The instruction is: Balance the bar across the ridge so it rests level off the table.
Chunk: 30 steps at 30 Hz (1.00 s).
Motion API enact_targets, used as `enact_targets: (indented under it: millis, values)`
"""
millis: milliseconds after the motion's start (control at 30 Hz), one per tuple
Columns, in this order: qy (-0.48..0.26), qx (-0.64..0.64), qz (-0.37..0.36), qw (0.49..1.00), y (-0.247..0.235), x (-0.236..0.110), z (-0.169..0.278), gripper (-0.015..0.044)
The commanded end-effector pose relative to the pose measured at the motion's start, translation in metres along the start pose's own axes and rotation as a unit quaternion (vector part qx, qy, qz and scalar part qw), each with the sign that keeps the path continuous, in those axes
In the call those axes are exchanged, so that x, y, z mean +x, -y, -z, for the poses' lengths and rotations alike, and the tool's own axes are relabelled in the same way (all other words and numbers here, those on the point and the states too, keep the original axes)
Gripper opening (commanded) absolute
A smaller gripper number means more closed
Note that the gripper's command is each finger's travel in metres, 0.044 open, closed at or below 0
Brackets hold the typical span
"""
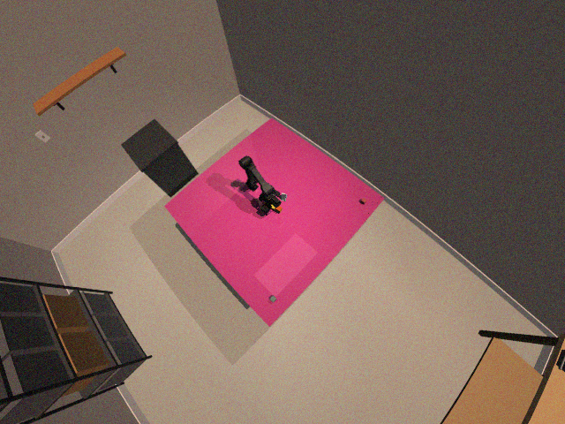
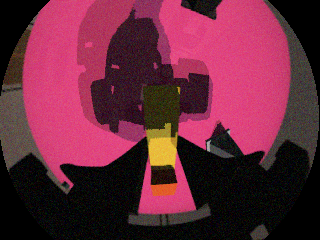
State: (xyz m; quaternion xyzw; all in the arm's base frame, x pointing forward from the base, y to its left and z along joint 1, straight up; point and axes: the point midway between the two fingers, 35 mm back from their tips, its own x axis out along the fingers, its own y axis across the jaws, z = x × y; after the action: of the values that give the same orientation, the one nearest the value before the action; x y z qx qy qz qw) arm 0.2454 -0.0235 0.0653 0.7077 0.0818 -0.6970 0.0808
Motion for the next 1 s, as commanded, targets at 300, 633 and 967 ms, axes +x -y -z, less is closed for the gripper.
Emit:
enact_targets:
  millis: [300,633,967]
  values:
    - [-0.003,0.001,-0.002,1.000,-0.001,-0.034,0.004,0.0000]
    - [-0.003,0.001,-0.003,1.000,-0.001,-0.060,0.003,0.0000]
    - [-0.003,0.001,-0.003,1.000,0.000,-0.086,-0.001,0.0000]
